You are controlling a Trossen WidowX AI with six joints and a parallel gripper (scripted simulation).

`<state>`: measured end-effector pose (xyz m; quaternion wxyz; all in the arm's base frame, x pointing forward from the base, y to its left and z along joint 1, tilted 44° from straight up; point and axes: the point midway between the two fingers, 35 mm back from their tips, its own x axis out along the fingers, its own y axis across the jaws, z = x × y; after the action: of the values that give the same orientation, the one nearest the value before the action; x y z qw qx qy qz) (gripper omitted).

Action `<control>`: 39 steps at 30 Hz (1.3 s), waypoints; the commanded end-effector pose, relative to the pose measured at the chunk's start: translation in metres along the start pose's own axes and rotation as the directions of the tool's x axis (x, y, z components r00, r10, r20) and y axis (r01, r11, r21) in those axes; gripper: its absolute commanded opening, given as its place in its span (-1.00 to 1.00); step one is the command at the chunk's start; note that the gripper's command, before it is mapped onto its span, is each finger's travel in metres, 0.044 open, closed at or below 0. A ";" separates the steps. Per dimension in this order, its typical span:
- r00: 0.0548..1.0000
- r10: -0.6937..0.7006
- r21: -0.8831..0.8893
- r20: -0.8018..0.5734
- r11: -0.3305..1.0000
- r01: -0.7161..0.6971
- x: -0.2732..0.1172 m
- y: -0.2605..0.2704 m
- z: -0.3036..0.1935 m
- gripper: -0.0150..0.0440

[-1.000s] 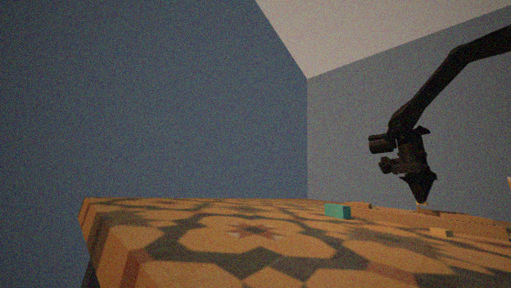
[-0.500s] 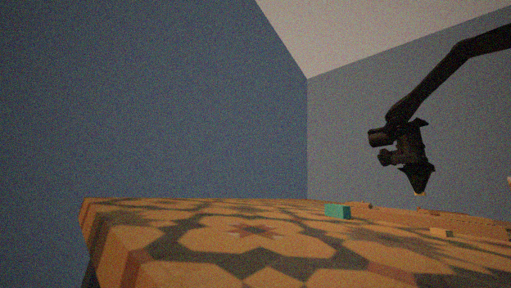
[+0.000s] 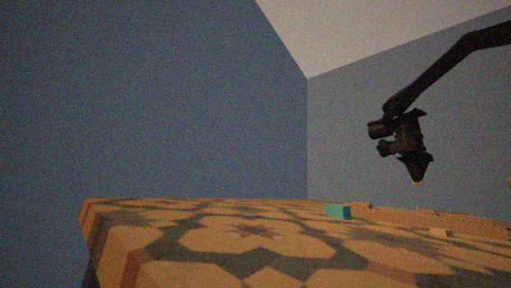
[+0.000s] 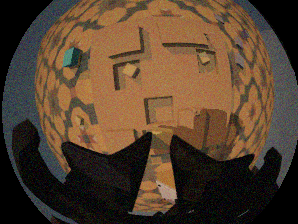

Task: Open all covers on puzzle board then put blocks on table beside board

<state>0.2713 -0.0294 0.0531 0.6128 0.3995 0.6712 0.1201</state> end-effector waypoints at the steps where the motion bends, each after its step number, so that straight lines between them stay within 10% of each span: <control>1: 1.000 -0.010 -0.007 0.005 1.000 0.010 -0.002 0.012 0.000 -0.22; 39: 1.000 -0.019 -0.007 0.014 1.000 0.019 -0.002 0.138 -0.064 -0.22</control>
<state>0.2680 0.0732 0.1498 0.6193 0.3902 0.6722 0.1110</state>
